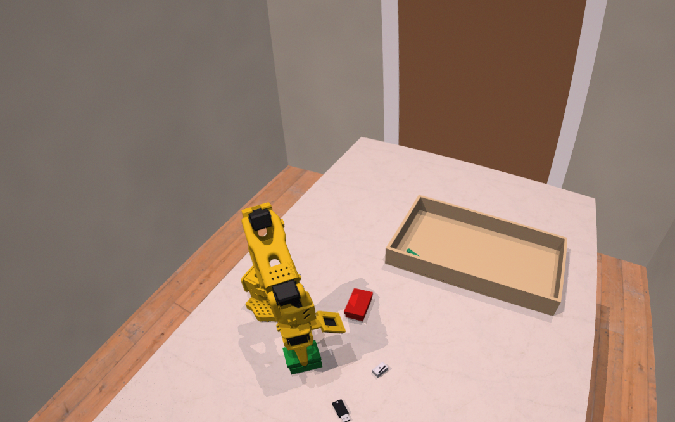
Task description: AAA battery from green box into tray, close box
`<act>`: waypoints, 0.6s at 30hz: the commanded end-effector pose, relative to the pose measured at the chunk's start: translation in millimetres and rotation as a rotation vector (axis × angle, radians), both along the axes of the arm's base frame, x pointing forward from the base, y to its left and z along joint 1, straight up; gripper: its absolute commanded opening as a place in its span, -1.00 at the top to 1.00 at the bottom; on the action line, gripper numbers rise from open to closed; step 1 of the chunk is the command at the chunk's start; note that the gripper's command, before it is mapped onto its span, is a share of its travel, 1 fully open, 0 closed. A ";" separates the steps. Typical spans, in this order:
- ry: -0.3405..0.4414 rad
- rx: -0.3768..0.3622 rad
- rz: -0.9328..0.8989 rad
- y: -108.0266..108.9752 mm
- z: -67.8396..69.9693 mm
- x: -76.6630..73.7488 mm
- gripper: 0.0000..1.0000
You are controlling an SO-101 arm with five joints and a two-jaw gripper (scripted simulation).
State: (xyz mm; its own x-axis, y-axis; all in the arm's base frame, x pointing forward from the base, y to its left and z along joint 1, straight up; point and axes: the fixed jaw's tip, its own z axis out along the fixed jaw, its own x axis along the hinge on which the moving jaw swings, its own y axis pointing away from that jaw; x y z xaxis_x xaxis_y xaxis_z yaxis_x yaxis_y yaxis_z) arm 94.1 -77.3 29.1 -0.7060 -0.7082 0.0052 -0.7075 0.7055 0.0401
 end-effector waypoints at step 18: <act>-0.032 -0.025 -0.002 -7.8 3.9 9.1 0.56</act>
State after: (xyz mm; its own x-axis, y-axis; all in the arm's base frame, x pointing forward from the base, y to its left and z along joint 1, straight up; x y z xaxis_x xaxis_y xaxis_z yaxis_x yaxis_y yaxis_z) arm 96.8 -79.5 29.1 -0.7059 -0.7083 0.0052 -0.7075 0.7055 0.0406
